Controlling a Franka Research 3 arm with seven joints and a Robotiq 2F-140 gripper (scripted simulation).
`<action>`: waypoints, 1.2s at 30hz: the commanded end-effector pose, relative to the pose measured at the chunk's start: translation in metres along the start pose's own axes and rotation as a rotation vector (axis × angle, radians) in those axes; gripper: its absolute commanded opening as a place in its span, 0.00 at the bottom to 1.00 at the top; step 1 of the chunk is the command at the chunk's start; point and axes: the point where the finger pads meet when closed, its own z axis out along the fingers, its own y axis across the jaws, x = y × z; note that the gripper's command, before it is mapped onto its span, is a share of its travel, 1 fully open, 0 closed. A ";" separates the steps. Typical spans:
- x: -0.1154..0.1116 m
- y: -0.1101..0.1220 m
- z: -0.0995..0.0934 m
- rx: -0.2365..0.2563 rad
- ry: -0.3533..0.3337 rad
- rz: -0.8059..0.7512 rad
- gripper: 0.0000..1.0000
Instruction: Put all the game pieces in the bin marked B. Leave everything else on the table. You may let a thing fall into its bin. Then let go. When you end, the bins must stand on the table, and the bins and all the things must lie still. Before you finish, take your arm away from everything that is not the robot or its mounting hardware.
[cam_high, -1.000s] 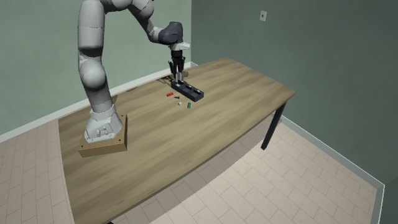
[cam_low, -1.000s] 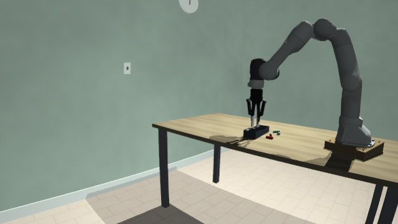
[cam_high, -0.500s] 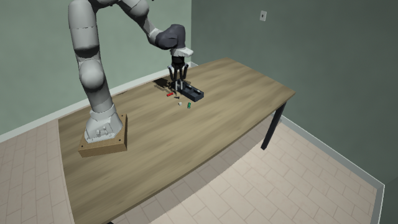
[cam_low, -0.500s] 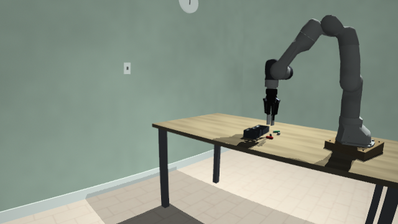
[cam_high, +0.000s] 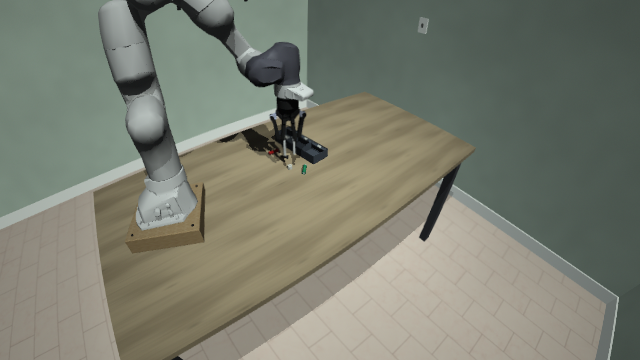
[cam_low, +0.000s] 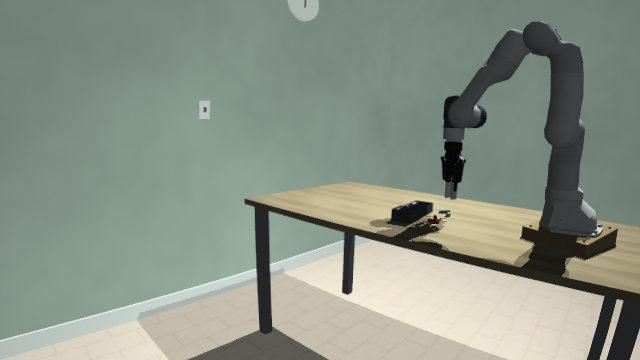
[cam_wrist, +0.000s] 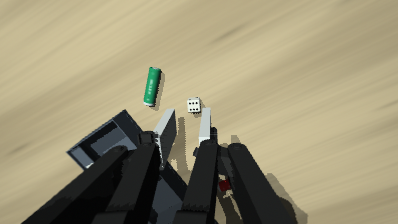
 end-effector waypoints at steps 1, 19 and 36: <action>-0.001 -0.001 -0.001 0.007 -0.006 -0.036 0.19; -0.005 -0.001 -0.001 0.007 -0.006 -0.036 0.19; -0.006 -0.001 -0.001 0.007 -0.006 -0.036 0.19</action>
